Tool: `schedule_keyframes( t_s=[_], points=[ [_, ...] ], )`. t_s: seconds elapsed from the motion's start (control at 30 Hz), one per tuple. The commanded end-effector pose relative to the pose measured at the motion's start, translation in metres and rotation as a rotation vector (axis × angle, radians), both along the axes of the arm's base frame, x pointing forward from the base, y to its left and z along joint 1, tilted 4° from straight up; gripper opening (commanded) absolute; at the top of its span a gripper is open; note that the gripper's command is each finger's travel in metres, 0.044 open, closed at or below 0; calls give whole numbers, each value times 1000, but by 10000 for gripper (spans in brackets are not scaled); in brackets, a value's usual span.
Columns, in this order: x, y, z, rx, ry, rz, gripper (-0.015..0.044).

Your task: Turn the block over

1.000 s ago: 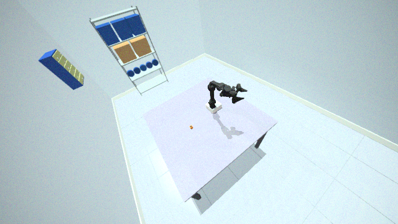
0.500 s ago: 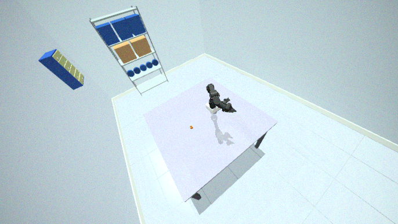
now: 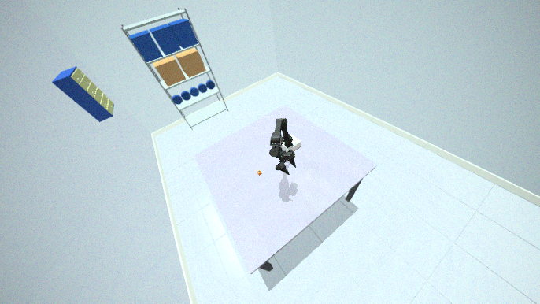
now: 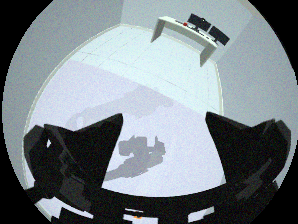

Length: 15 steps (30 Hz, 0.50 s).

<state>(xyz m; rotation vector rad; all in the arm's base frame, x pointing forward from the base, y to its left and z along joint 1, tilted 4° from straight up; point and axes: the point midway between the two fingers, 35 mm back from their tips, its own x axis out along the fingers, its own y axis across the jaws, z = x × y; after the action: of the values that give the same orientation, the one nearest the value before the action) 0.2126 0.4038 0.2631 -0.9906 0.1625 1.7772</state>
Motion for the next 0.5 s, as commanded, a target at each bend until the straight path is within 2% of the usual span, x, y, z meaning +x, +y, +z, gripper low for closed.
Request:
schedule_keyframes(
  t_s=[0.0,0.23,0.47],
  points=[
    [53,-38,-40,-150,145,-323,440],
    [119,-115,-93,-334,353,-854,440],
    [160,-210,-141,-476,533,-1408,440]
  ],
)
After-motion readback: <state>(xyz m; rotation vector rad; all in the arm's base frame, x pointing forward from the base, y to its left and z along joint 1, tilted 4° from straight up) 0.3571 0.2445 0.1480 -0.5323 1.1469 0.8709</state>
